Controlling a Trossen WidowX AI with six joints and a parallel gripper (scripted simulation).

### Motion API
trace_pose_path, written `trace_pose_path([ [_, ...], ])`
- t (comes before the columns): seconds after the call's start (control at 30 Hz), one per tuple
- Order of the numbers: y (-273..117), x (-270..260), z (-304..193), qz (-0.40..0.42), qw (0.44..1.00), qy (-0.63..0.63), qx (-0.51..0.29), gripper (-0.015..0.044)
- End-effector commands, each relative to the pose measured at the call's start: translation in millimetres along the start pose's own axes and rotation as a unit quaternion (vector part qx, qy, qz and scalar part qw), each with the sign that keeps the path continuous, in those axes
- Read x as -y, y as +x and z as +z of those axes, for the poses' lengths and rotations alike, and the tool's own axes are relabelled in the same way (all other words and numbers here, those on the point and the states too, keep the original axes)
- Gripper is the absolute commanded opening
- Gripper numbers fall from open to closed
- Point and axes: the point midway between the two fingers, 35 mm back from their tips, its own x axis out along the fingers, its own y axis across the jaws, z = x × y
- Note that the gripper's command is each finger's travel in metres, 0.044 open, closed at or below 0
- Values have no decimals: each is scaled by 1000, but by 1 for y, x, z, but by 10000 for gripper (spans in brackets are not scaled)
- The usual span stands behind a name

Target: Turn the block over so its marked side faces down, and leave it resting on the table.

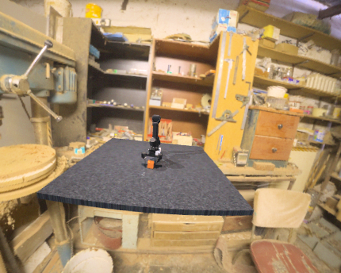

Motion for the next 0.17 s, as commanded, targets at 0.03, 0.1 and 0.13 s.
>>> trace_pose_path([
  [0.03,0,0,0,2,1000,-1,0,440],
  [0.1,0,0,0,2,1000,-1,0,440],
  [0.13,0,0,0,2,1000,-1,0,440],
])
